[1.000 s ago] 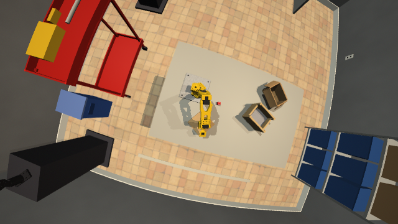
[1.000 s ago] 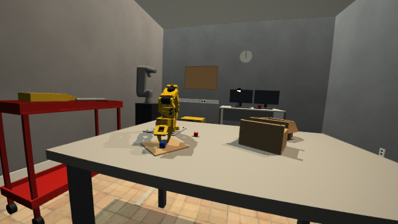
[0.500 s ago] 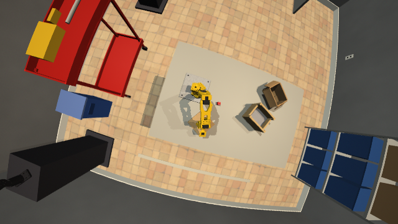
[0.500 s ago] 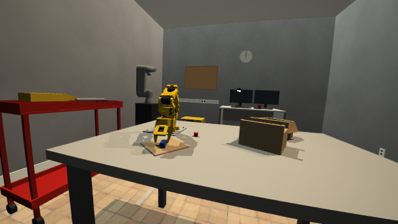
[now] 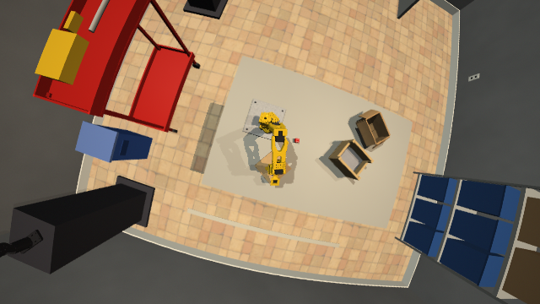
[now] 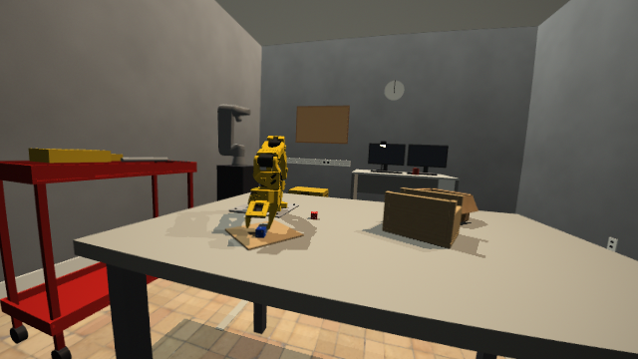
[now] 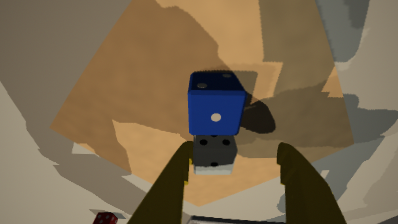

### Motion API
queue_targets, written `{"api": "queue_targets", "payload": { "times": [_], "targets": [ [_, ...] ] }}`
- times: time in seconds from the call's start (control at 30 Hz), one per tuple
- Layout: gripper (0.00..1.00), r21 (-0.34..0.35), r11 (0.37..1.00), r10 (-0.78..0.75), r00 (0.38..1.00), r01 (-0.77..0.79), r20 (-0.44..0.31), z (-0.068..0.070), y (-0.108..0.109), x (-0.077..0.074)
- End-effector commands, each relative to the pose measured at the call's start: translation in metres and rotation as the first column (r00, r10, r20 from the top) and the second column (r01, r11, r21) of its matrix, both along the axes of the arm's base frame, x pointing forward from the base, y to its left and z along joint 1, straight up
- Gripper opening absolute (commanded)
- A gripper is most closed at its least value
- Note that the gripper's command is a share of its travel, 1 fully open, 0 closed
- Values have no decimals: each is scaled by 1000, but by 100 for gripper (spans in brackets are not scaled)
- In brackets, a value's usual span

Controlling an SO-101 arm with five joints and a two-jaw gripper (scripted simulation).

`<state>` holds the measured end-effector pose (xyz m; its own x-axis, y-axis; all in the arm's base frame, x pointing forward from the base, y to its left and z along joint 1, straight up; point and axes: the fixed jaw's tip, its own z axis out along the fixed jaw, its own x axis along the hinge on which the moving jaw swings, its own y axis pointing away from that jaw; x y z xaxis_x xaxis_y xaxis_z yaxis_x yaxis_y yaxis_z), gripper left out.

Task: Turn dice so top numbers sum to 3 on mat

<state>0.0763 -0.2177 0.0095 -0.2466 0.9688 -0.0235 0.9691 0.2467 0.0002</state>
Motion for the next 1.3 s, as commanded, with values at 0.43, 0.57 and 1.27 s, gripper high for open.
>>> {"api": "queue_targets", "payload": {
  "times": [0.43, 0.57, 1.27],
  "targets": [
    [29, 19, 1000, -11, 1000, 11, -5, 39, 0, -2],
    [29, 19, 1000, -11, 1000, 11, -5, 50, 1, -3],
    [29, 19, 1000, -11, 1000, 11, -5, 55, 2, -3]
  ]
}}
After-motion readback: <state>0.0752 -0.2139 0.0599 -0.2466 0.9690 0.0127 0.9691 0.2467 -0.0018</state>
